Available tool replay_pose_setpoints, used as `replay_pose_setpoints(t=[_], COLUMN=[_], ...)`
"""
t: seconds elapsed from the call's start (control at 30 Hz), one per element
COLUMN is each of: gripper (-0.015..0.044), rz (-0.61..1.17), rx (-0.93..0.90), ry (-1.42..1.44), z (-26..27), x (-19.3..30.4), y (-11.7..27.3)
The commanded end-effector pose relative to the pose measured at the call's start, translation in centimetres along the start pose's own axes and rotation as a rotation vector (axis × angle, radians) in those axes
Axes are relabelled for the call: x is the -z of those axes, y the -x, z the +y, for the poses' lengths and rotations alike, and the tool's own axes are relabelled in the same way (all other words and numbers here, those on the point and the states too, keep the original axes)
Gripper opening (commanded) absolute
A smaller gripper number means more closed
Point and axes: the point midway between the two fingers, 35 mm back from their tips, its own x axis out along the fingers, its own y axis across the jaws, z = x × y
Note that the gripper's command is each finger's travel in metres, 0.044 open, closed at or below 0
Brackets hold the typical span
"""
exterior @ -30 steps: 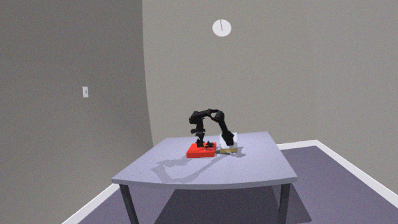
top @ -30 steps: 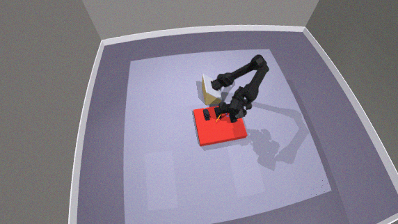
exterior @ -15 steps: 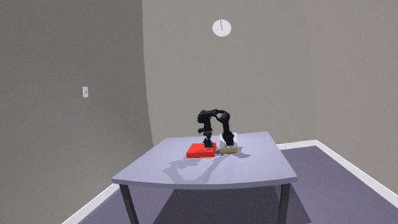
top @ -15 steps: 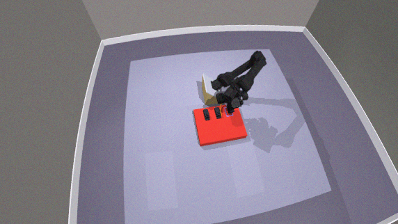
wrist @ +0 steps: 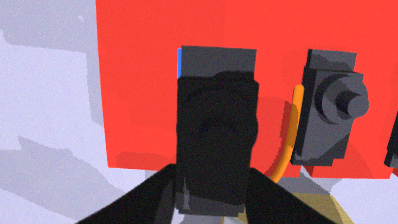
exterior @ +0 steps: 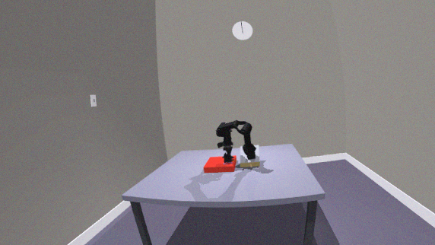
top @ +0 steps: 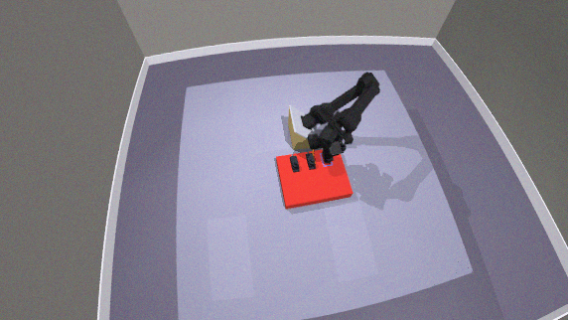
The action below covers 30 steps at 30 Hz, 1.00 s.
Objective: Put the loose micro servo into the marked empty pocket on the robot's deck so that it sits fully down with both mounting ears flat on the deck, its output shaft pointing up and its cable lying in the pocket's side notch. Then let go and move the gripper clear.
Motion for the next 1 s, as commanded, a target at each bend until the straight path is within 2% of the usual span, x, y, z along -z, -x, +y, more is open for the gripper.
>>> replay_pose_setpoints(t=[0.0,0.97], gripper=[0.0,0.0], rz=[-0.011,-0.011], rx=[0.001,0.001], ry=[-0.001,0.0], z=[0.06,0.14], x=[-0.09,-0.22], y=[-0.28,-1.2])
